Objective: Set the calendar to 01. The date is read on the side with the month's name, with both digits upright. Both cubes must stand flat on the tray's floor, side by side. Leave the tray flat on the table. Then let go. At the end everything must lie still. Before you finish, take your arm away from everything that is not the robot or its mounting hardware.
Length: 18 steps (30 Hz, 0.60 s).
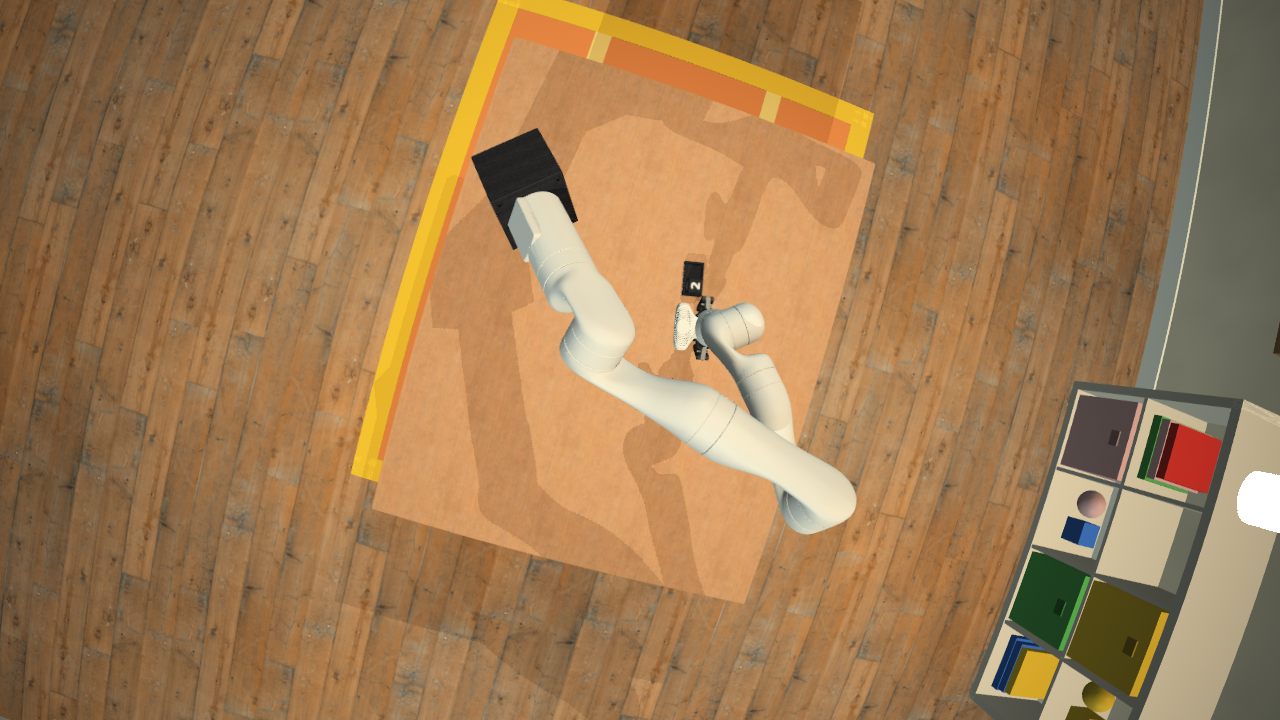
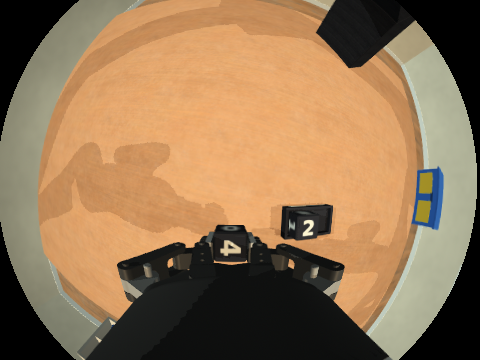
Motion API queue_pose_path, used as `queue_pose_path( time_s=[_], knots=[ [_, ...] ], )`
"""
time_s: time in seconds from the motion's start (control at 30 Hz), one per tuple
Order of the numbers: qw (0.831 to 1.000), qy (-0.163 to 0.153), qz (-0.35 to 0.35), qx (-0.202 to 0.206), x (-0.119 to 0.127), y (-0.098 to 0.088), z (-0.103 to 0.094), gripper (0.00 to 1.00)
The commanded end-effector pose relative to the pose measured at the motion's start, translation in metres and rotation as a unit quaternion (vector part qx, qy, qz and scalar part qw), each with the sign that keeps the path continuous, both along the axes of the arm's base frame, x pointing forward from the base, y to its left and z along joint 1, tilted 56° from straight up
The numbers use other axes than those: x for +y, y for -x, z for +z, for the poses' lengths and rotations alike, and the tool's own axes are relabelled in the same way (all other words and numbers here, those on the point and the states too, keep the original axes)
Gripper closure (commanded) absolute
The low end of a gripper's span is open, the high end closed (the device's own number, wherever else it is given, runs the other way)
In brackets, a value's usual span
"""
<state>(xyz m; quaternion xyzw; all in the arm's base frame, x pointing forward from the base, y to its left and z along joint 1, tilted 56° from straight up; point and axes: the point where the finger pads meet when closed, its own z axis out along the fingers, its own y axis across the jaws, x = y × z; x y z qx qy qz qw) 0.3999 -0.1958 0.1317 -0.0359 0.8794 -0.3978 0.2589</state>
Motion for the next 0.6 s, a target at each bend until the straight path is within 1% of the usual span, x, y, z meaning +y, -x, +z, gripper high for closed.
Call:
queue_pose_path(
  time_s=[0.0,0.2,0.57],
  knots=[
    [1.0,0.0,-0.01,0.007,-0.013,0.001,-0.012,0.72],
    [1.0,0.0,-0.01,0.007,-0.022,-0.006,-0.02,0.72],
    [1.0,0.0,-0.01,0.007,-0.024,-0.007,-0.021,0.72]
  ],
)
